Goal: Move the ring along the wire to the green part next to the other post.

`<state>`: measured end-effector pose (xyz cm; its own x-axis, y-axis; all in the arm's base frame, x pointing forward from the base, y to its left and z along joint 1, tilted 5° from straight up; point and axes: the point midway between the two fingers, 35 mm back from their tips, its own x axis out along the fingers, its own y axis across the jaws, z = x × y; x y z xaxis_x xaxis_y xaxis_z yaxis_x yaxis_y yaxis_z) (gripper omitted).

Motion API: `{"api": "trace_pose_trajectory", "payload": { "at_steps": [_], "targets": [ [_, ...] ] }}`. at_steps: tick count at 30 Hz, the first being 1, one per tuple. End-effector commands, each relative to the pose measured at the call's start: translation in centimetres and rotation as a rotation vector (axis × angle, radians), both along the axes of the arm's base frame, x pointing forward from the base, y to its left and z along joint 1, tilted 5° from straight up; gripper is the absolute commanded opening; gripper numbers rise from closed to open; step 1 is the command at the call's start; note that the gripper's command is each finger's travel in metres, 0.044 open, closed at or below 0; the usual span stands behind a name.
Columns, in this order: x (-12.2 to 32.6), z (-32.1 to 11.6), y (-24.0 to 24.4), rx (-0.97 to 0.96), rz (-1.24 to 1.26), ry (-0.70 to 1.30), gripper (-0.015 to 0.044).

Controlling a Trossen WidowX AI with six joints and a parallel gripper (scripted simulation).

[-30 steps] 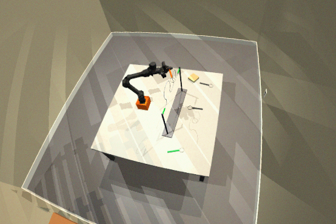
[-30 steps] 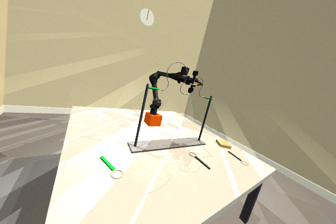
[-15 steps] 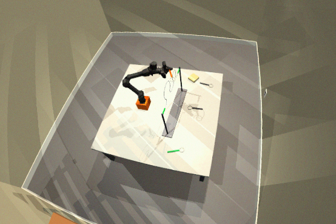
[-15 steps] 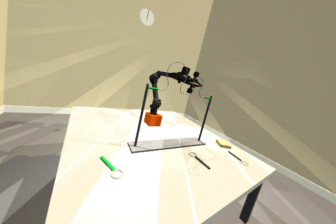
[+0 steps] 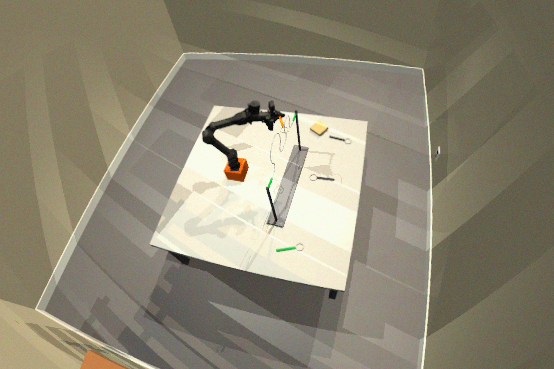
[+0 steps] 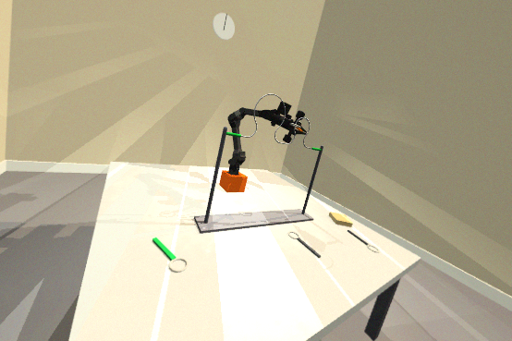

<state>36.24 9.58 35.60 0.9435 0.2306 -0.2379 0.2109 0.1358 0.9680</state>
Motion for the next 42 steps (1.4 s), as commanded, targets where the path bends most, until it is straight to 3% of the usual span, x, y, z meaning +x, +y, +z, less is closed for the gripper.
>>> {"api": "trace_pose_trajectory", "payload": {
  "at_steps": [1,42],
  "targets": [
    [0.0,0.1,-0.1,-0.048,0.001,0.001,-0.015],
    [-0.6,-3.3,-1.6,-0.578,0.034,0.133,-0.015]
  ]
}}
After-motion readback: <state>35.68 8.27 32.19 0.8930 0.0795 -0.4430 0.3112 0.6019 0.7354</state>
